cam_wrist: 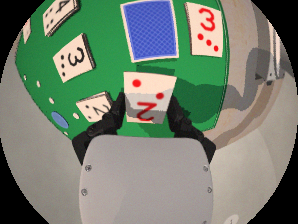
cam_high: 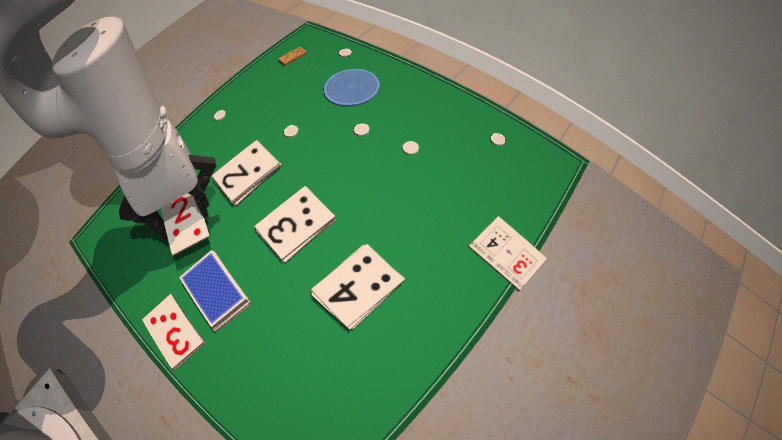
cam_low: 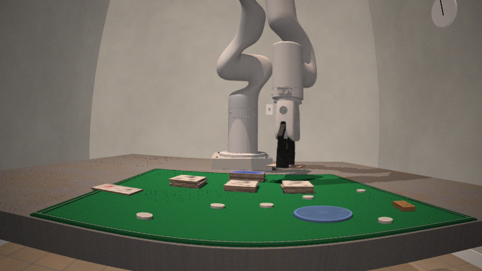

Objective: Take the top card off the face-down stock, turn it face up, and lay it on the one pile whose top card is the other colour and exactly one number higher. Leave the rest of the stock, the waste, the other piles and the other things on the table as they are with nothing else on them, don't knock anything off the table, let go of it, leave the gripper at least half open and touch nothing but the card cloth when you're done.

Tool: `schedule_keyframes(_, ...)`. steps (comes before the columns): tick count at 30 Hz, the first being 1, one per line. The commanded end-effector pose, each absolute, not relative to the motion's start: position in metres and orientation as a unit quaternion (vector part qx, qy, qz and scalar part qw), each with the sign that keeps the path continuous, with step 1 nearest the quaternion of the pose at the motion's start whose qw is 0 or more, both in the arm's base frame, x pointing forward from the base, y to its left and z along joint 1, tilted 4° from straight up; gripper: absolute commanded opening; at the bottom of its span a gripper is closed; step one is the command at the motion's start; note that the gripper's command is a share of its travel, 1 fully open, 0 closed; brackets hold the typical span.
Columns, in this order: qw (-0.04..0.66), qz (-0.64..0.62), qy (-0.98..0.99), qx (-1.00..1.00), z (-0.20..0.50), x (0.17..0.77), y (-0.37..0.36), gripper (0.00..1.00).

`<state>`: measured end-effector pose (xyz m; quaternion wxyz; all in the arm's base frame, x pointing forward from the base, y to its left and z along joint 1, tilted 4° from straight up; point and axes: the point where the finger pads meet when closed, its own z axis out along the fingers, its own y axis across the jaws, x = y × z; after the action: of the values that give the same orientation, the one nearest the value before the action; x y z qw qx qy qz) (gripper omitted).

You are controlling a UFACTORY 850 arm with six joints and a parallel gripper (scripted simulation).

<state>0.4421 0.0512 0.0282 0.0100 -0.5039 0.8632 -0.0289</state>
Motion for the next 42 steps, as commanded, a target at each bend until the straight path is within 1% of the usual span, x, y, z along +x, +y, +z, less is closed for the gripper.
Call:
schedule_keyframes(1,0.013,-0.028,0.894,-0.448,0.031,0.452,0.039,0.53)
schedule_keyframes(8,0.014,-0.027,0.918,-0.396,0.032,0.461,0.028,0.53)
schedule_keyframes(22,0.019,-0.024,0.975,-0.218,0.038,0.488,-0.008,0.53)
schedule_keyframes(25,0.019,-0.024,0.976,-0.217,0.038,0.488,-0.008,0.53)
schedule_keyframes(27,0.020,-0.023,0.985,-0.168,0.039,0.495,-0.017,0.53)
schedule_keyframes(42,0.023,-0.020,0.999,-0.023,0.043,0.517,-0.045,0.53)
